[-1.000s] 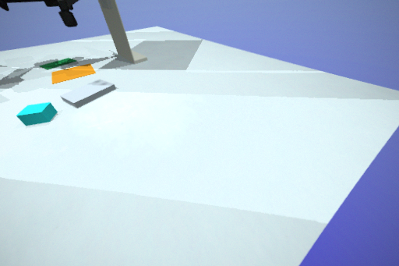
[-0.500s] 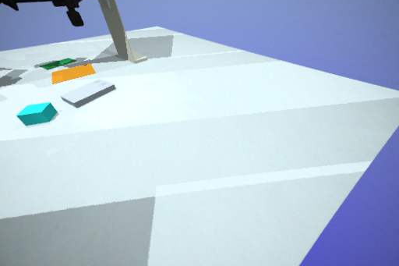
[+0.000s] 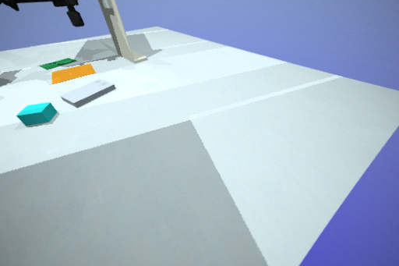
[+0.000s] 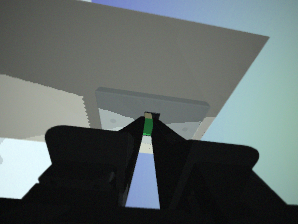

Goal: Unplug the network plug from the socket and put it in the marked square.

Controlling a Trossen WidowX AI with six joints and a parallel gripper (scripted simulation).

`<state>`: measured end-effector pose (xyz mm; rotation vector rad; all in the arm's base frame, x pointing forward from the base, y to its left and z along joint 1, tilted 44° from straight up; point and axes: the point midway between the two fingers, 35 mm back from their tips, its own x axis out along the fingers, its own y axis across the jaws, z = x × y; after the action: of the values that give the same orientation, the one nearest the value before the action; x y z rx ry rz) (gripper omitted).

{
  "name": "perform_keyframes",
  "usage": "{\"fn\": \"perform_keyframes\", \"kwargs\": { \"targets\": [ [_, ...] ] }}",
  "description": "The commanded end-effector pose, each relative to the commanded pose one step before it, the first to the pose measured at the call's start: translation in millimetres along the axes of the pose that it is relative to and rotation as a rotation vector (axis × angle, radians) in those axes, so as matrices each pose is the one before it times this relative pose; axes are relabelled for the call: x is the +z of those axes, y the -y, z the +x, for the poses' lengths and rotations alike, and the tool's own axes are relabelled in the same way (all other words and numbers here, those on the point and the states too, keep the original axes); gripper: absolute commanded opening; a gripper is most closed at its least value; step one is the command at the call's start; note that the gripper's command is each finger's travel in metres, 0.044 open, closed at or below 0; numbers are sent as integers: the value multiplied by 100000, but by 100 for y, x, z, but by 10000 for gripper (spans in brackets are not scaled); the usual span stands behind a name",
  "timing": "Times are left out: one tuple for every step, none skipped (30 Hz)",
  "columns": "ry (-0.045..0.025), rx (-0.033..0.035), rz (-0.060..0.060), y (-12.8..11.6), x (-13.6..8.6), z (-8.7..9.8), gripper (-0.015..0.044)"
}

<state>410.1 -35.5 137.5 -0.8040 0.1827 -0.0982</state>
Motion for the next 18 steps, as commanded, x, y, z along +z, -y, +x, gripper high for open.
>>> {"fn": "perform_keyframes", "kwargs": {
  "targets": [
    [-131, 81, 317, -28, -36, -59, 0],
    [-2, 2, 0, -1, -13, -54, 0],
    [-2, 2, 0, -1, -13, -57, 0],
    [-2, 2, 0, -1, -13, -58, 0],
    [-2, 2, 0, -1, -12, -61, 0],
    [-2, 2, 0, -1, -13, -61, 0],
    [-2, 2, 0, -1, -11, -61, 0],
    [-2, 2, 0, -1, -11, -61, 0],
    [-2, 2, 0, -1, -10, -57, 0],
    [-2, 2, 0, -1, -10, -57, 0],
    [-2, 2, 0, -1, -11, -62, 0],
    [-2, 2, 0, -1, -11, -63, 0],
    [-2, 2, 0, -1, -10, -57, 0],
    [-2, 2, 0, -1, -10, -57, 0],
    [-2, 2, 0, -1, -10, -59, 0],
    [-2, 2, 0, -1, -10, -60, 0],
    [-2, 2, 0, -1, -10, -59, 0],
    [-2, 2, 0, -1, -10, -60, 0]
  ]
}}
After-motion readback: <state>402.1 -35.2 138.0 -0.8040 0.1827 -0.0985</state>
